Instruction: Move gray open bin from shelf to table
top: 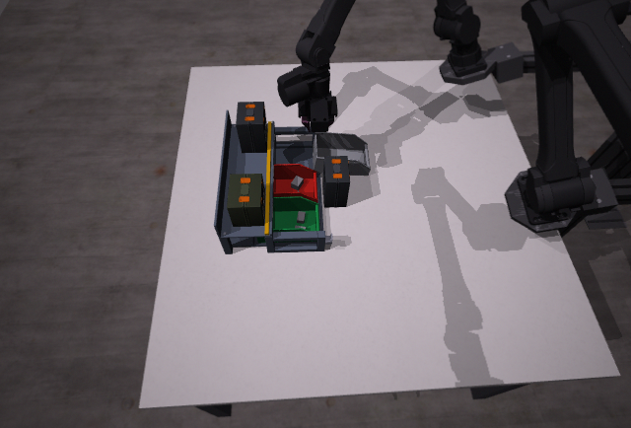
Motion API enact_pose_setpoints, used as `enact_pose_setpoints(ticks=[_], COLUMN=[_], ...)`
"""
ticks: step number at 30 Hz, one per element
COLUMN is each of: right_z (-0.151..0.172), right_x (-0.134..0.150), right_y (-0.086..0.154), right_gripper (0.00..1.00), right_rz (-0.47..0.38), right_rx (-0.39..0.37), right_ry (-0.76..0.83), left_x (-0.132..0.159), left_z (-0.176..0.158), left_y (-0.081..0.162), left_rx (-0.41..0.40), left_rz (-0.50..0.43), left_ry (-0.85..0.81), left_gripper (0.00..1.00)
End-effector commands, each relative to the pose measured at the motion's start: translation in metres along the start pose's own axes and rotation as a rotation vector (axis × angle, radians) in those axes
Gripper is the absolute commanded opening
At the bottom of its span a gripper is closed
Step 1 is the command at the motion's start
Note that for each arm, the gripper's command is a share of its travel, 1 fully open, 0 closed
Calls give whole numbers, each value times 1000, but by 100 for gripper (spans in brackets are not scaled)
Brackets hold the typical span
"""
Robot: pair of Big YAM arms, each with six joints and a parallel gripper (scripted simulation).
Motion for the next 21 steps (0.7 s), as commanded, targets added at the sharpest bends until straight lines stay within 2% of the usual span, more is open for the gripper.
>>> enact_pose_setpoints(ticks=[1,21], right_z=[-7,-10], right_x=[5,6], right_y=[9,9], right_gripper=[43,43], right_rz=[-4,-12], right_rx=[17,35], right_ry=[-12,-24], left_x=[-10,-10], left_z=[4,4], left_y=[4,4], left_rx=[-12,-12], left_rz=[-37,-37], left_ry=[6,6], left_gripper=[100,100])
Point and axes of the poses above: on each arm, the point where the finger pads meet when closed, its own y axis back along the fingers, its own z axis across the jaws, x = y × z, the point moved 10 cm from there along y, back along the fingers, and after that the axes turned 2 degrees about y, right-handed, at the moved point
